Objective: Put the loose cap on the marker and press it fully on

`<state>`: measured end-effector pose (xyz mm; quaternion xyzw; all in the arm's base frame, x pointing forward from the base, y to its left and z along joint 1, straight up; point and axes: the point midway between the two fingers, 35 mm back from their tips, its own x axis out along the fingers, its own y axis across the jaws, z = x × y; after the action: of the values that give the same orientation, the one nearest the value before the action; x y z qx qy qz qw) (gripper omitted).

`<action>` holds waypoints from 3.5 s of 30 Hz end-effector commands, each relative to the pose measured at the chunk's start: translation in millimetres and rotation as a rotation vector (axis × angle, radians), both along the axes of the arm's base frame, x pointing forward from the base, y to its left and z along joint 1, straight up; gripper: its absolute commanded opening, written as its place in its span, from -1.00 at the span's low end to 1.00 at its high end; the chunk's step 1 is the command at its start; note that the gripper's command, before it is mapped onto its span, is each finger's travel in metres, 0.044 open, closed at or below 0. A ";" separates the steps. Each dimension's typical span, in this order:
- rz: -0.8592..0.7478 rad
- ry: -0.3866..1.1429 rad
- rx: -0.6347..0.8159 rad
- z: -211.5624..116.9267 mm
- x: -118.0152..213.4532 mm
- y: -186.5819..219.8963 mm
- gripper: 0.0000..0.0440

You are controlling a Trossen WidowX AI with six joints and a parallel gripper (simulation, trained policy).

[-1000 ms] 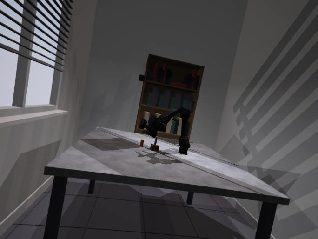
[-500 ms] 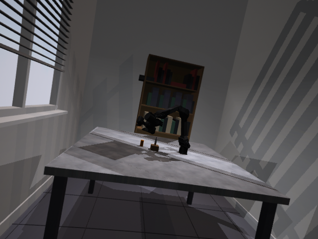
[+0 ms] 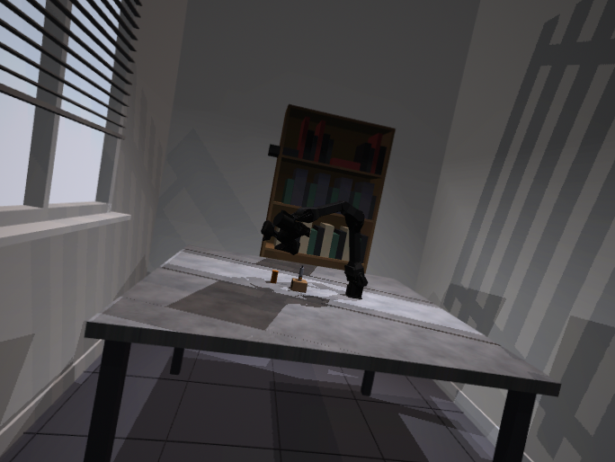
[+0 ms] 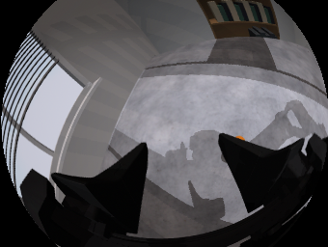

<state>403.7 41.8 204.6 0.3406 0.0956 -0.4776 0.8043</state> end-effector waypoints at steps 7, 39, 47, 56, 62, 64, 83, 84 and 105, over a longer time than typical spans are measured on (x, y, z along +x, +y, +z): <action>-0.064 0.055 0.057 -1.7 0.8 -24.6 0.47; -0.238 0.235 0.245 -30.4 -10.0 -76.7 0.47; -0.270 0.280 0.304 -41.1 -13.0 -82.0 0.46; -0.298 0.333 0.374 -53.8 -16.5 -84.9 0.45; -0.309 0.370 0.423 -62.2 -18.7 -85.4 0.44; -0.312 0.383 0.440 -65.0 -19.5 -85.3 0.44; -0.307 0.505 0.620 -89.6 -25.4 -79.7 0.35; -0.305 0.511 0.631 -90.8 -25.6 -79.2 0.35; -0.241 0.627 0.871 -116.9 -27.3 -65.8 0.18</action>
<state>376.4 -26.1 96.7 0.4867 0.4599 -0.5700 0.4761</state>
